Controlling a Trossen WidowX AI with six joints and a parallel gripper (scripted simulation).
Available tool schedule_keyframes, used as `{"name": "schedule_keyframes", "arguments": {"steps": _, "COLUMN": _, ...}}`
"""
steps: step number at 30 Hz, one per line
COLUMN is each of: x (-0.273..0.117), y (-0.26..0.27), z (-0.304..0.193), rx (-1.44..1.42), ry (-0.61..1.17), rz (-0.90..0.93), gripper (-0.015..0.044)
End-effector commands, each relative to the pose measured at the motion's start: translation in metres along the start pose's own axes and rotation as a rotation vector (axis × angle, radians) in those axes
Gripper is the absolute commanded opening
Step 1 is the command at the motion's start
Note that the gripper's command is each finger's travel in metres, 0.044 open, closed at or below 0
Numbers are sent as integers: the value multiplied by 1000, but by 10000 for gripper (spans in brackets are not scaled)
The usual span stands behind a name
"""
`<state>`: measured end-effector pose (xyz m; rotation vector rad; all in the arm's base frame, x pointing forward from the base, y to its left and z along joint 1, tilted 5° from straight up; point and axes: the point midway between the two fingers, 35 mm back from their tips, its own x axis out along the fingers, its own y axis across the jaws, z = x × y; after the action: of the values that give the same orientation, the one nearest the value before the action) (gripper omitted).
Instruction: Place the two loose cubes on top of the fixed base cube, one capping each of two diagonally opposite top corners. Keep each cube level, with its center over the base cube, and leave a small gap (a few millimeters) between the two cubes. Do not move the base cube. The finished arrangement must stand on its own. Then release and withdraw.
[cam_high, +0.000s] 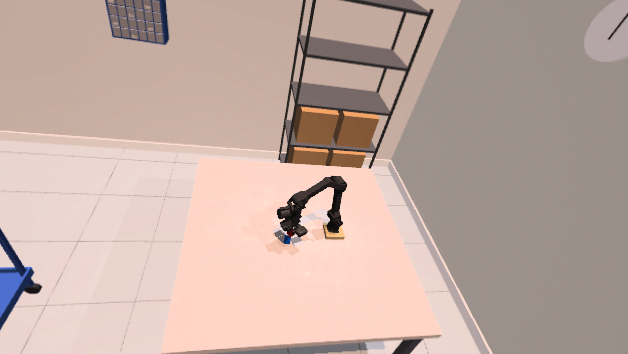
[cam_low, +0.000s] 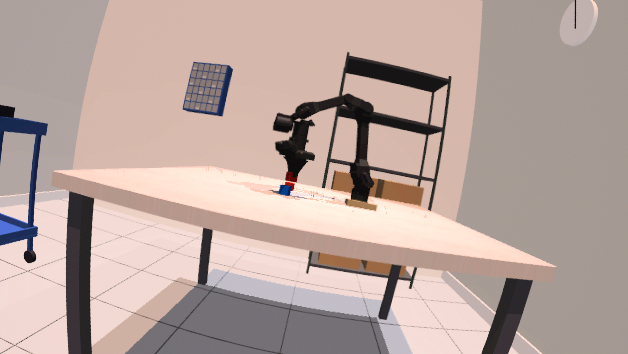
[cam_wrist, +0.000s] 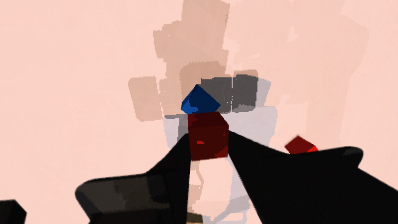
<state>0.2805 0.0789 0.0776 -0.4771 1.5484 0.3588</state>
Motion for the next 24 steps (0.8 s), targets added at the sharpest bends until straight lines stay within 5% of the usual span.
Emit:
{"name": "schedule_keyframes", "arguments": {"steps": 1, "x": 7, "y": 0, "z": 0, "rx": -8, "ry": 0, "rz": 3, "gripper": 105}}
{"name": "schedule_keyframes", "arguments": {"steps": 24, "x": 17, "y": 0, "z": -1, "rx": -5, "ry": 0, "rz": 3, "gripper": 105}}
